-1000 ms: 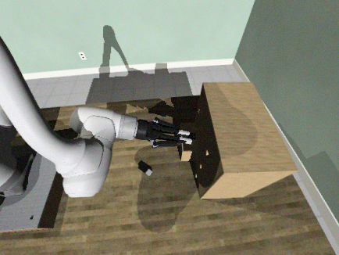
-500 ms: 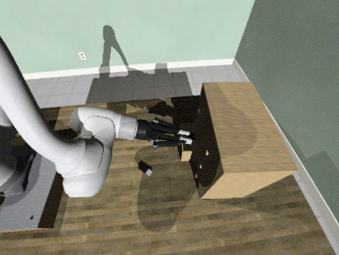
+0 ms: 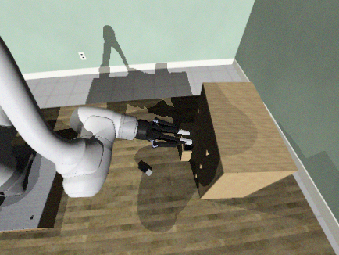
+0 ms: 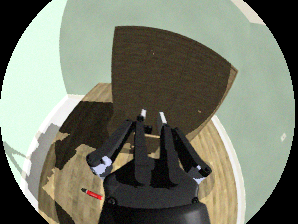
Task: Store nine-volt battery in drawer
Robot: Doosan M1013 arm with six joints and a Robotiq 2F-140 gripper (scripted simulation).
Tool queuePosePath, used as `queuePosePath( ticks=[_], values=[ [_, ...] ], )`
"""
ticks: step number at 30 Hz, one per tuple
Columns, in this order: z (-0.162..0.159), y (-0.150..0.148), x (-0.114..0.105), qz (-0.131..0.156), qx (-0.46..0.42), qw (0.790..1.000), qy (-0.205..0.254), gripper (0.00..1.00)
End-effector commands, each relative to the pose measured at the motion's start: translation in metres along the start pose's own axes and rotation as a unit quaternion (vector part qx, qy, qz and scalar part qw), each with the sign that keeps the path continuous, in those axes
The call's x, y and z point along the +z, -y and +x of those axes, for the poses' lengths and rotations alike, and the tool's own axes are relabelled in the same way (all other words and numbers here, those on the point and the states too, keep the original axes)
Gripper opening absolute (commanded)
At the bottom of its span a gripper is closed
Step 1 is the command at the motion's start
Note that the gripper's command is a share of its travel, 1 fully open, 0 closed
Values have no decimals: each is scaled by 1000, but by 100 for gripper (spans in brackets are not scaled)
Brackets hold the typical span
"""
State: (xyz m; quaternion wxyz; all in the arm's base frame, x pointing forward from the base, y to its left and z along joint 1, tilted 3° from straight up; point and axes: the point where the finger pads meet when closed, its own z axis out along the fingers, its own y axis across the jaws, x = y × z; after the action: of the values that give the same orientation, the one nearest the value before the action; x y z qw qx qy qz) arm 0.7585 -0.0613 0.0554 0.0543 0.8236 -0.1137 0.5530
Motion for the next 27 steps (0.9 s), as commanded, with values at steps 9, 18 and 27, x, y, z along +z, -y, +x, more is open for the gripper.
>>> queuePosePath(
  ticks=[9, 18, 27],
  values=[
    [0, 0, 0, 0, 0, 1000, 0, 100],
    [0, 0, 0, 0, 0, 1000, 0, 100],
    [-2, 0, -6, 0, 0, 1000, 0, 100]
  ],
)
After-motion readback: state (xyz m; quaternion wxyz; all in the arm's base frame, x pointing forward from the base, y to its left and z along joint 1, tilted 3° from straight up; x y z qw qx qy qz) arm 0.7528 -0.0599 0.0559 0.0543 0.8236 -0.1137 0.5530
